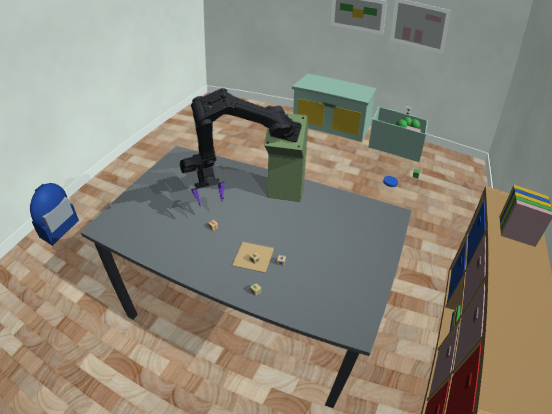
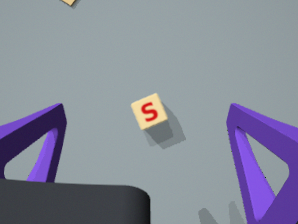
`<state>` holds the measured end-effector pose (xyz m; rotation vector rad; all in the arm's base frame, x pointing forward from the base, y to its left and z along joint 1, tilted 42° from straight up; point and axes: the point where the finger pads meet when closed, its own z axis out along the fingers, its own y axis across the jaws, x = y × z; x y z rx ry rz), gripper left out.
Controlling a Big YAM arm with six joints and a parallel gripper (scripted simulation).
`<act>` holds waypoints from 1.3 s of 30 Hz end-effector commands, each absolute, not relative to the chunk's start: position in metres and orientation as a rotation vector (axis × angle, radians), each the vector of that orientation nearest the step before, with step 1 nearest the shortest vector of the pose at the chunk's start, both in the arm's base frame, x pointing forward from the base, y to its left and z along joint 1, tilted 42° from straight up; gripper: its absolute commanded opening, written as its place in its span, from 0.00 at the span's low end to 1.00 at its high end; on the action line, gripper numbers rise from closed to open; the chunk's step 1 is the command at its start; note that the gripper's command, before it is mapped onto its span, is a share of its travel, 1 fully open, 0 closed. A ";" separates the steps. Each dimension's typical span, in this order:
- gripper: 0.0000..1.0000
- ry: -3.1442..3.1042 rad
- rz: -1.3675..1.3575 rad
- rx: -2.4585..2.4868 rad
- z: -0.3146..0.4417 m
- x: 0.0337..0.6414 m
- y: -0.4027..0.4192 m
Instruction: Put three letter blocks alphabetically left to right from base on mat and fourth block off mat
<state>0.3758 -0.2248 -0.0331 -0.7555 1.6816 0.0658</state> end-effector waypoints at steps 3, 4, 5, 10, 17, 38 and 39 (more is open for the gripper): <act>1.00 1.672 0.025 -0.755 -0.021 0.376 -0.236; 1.00 1.672 0.025 -0.755 -0.021 0.376 -0.236; 1.00 1.672 0.025 -0.755 -0.021 0.376 -0.236; 1.00 1.672 0.025 -0.755 -0.021 0.376 -0.236; 1.00 1.679 0.065 -0.770 -0.023 0.383 -0.224; 1.00 2.030 -0.110 -1.122 0.082 0.556 -0.069; 1.00 2.030 -0.110 -1.122 0.092 0.561 -0.060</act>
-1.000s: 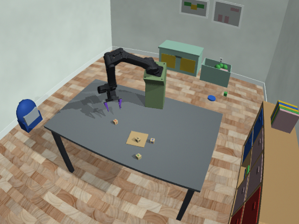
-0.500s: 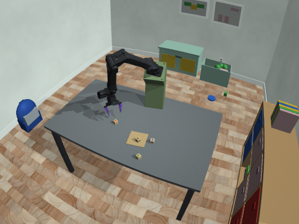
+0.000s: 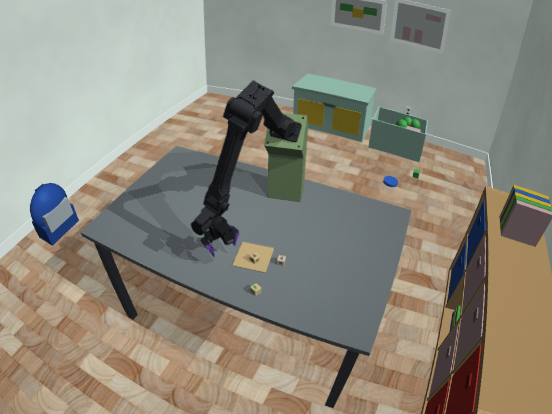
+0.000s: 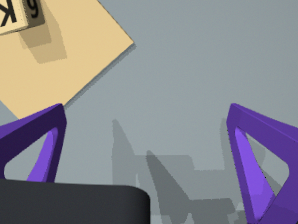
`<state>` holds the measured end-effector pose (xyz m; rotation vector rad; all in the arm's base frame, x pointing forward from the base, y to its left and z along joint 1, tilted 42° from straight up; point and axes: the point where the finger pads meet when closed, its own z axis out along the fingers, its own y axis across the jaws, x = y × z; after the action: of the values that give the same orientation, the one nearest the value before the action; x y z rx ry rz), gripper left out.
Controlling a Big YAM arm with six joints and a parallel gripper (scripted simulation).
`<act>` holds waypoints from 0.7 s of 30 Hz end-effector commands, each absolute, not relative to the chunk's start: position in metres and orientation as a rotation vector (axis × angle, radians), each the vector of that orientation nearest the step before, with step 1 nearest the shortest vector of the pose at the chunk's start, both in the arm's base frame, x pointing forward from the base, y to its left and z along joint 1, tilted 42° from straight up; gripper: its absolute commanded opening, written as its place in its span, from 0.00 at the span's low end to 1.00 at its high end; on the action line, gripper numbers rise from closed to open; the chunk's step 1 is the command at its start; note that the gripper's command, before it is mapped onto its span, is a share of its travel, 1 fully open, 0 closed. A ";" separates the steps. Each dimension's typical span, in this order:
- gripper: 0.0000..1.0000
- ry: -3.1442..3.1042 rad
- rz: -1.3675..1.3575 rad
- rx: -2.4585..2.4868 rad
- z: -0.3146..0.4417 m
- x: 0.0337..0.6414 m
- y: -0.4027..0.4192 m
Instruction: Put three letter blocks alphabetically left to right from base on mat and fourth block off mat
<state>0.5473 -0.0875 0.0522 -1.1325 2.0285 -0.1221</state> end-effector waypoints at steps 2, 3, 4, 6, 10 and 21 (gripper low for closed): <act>1.00 2.049 -0.182 -1.161 0.114 0.569 -0.031; 1.00 2.049 -0.182 -1.161 0.114 0.569 -0.031; 1.00 2.049 -0.182 -1.161 0.114 0.569 -0.031; 1.00 2.056 -0.250 -1.187 0.157 0.577 0.015; 1.00 2.053 -0.328 -1.207 0.193 0.575 0.053; 1.00 2.126 -0.361 -1.230 0.180 0.563 0.067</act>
<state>0.5643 0.0765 0.1886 -1.2570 2.0834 -0.3719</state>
